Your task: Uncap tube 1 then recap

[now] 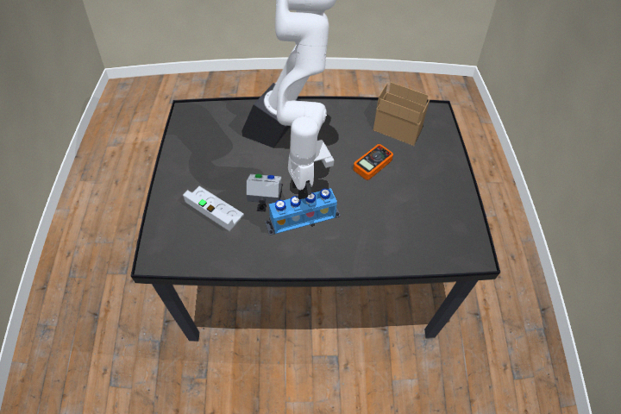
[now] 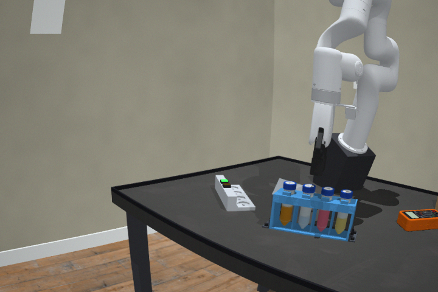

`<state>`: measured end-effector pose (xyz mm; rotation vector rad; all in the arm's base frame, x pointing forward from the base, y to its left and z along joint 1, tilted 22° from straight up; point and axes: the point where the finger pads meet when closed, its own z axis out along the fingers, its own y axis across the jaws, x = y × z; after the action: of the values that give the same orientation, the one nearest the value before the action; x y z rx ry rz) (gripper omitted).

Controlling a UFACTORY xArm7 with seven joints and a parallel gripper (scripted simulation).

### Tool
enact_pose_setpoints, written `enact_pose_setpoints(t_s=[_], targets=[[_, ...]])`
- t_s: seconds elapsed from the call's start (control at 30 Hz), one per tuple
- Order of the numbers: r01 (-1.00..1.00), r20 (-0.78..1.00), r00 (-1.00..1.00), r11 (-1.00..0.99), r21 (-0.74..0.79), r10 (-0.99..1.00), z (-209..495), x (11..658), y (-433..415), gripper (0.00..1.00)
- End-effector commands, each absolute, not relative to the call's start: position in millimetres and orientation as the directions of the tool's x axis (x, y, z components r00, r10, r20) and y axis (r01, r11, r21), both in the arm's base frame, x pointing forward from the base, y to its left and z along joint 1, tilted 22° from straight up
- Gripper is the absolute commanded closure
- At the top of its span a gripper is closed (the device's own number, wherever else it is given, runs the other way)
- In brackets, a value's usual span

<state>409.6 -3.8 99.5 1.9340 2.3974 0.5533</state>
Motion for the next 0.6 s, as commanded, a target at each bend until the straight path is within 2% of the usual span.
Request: enact_pose_setpoints(t_s=[0.0, 0.57], targets=[[0.886, 0.192, -0.402, 0.328, 0.327, 0.895, 94.1, 415.1, -20.1, 0.54], [0.887, 0.192, -0.402, 0.328, 0.327, 0.895, 63.5, 422.9, -10.4, 0.54]])
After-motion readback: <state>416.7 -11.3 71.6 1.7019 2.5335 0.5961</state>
